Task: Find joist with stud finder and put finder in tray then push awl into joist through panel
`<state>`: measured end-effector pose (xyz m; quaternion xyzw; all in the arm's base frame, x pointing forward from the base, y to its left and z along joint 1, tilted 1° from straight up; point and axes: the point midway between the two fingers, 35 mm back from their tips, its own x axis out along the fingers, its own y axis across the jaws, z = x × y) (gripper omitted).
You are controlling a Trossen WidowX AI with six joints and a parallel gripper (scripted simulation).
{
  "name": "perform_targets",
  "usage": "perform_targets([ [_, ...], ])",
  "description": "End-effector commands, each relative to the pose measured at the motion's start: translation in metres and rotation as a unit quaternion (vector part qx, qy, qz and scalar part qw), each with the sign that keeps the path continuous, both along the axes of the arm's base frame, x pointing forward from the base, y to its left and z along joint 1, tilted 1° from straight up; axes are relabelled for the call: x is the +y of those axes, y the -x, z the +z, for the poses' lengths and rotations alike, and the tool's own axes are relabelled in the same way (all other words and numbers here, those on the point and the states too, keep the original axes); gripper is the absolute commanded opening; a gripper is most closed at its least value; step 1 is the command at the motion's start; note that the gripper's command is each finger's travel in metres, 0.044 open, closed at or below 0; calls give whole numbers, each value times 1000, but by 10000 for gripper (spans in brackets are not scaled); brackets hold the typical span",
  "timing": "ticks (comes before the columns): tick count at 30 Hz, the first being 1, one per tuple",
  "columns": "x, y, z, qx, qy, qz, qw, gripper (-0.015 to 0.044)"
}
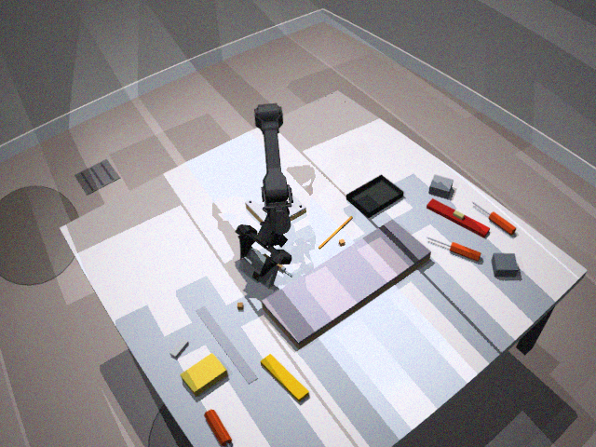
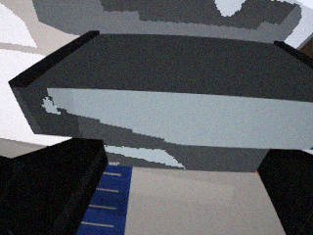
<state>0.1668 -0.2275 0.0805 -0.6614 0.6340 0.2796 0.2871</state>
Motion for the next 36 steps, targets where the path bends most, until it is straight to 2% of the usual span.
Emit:
perform_targets([
  [1, -1, 0, 1, -2, 14, -3, 1000, 0],
  [36, 2, -1, -4, -5, 115, -5, 993, 0],
])
